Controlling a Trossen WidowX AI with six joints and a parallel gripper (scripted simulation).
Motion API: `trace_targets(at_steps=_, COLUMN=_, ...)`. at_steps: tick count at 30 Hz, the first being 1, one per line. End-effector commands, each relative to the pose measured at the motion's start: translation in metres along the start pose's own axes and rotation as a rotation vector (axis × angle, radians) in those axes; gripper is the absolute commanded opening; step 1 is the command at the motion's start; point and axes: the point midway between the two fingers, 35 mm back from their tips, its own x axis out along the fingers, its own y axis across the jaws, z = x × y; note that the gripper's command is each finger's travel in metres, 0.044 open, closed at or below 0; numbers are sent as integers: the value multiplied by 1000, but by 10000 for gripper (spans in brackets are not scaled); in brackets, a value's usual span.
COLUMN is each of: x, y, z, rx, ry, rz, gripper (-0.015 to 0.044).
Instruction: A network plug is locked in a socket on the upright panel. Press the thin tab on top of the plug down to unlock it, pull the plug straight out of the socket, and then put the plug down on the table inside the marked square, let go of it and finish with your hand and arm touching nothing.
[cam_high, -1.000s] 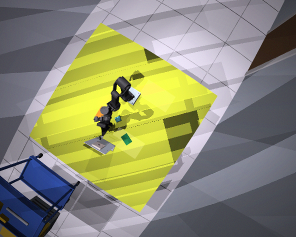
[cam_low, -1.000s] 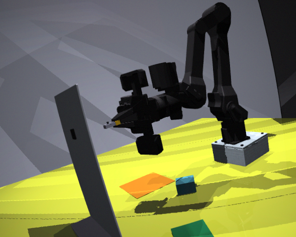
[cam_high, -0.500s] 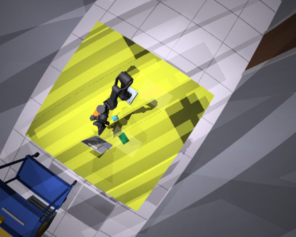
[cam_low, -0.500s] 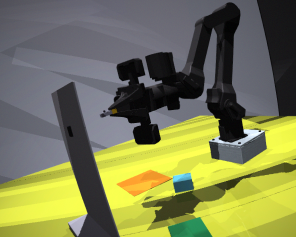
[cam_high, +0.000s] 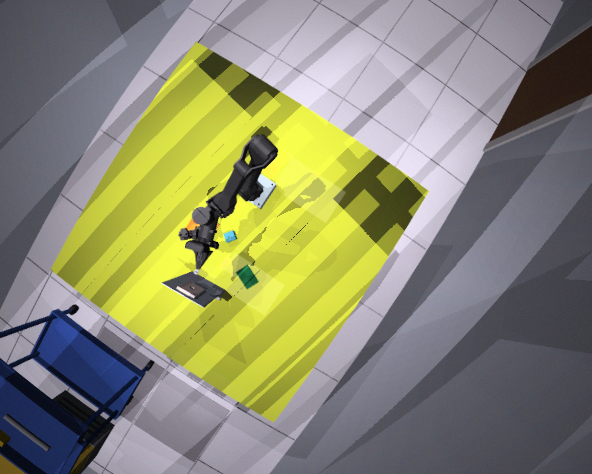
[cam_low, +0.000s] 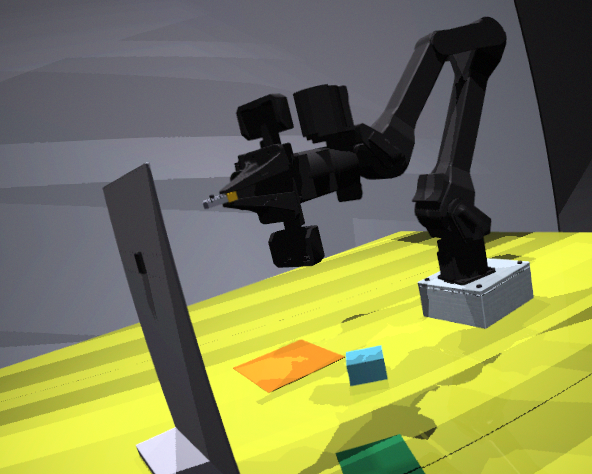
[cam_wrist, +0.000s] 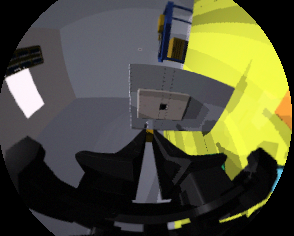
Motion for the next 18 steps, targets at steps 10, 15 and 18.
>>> trace_targets(at_steps=10, x=-9, y=21, z=-6, rx=-2, ry=5, rz=11, gripper=0)
trace_targets(at_steps=15, x=-8, y=8, z=5, rx=44, ry=-37, rz=-47, gripper=0)
trace_targets(at_steps=18, x=-8, y=-2, z=13, rx=73, ry=-77, rz=-93, gripper=0)
